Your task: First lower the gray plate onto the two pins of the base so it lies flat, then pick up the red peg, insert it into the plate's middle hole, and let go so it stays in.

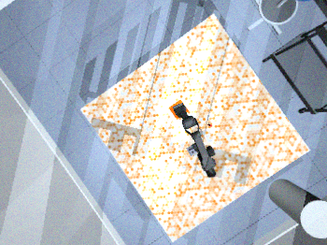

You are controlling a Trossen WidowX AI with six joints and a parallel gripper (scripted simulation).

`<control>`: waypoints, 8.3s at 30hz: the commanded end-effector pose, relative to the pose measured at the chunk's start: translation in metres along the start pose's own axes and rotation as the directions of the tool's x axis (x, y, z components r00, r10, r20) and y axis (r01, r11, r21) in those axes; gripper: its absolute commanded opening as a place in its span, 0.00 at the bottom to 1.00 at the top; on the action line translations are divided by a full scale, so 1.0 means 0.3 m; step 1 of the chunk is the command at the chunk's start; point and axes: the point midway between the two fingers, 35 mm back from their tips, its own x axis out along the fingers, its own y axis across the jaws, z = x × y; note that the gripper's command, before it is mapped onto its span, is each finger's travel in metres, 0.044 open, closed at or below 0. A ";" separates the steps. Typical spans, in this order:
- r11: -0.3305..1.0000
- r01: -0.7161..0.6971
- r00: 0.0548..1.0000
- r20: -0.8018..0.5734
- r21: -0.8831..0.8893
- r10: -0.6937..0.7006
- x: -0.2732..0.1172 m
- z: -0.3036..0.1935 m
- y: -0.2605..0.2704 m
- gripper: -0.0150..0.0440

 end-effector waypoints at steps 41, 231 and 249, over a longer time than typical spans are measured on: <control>-0.800 0.000 1.000 0.014 0.600 0.010 -0.010 0.551 0.428 1.00; -0.800 0.000 1.000 -0.002 0.600 -0.001 0.092 -0.027 0.003 0.25; -0.800 0.000 1.000 -0.002 0.600 -0.001 0.092 -0.035 -0.002 0.25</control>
